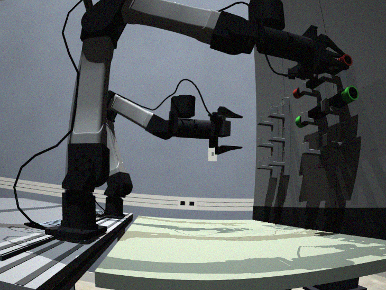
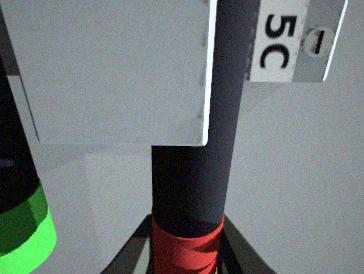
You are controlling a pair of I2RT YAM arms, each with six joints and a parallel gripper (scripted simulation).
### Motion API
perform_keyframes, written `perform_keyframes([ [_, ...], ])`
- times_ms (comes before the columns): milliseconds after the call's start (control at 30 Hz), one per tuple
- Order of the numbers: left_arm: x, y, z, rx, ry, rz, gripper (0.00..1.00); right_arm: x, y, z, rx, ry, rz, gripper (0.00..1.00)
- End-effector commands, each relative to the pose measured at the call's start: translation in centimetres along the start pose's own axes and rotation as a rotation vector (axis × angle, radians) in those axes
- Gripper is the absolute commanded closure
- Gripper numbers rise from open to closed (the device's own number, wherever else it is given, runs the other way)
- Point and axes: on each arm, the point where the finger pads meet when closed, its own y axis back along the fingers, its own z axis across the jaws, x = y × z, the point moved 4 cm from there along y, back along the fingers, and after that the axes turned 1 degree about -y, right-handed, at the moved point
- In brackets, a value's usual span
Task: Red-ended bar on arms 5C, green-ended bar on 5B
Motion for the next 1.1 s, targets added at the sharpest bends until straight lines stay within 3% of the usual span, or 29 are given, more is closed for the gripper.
perform_keyframes([
  [0,0.19,0.48,-0.17,0.000,0.009,-0.008,0.00,0.27,-0.29,-0.19,0.043,-0.017,0.006,1.00],
  [1067,0.19,0.48,-0.17,0.000,0.009,-0.008,0.00,0.27,-0.33,0.64,0.043,-0.017,0.006,1.00],
])
